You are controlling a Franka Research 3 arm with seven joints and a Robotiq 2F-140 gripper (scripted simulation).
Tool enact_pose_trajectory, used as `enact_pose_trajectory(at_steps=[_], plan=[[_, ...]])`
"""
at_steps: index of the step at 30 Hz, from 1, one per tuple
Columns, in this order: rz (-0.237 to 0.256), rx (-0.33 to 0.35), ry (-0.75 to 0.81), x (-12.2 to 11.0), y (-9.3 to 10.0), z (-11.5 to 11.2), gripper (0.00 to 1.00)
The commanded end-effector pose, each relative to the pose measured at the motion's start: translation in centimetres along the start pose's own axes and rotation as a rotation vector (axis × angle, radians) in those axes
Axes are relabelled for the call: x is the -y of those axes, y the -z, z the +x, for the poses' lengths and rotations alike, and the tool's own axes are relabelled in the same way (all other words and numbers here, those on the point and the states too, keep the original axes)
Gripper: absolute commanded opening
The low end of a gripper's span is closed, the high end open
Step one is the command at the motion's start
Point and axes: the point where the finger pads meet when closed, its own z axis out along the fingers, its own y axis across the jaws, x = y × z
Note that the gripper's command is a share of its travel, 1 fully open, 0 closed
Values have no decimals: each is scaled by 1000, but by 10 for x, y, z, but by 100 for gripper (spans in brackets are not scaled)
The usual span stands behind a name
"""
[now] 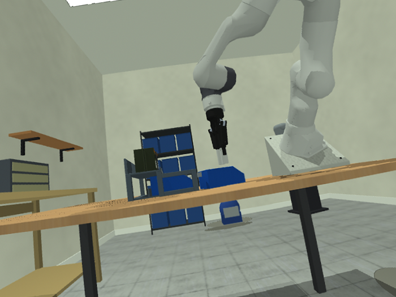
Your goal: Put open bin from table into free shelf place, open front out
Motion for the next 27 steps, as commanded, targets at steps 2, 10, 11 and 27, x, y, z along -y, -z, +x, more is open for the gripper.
enact_pose_trajectory(at_steps=[2, 10, 11, 27], plan=[[1, 1, 1, 1, -1, 1, 15], [1, 1, 1, 1, -1, 1, 15], [1, 1, 1, 1, -1, 1, 15], [1, 1, 1, 1, -1, 1, 15]])
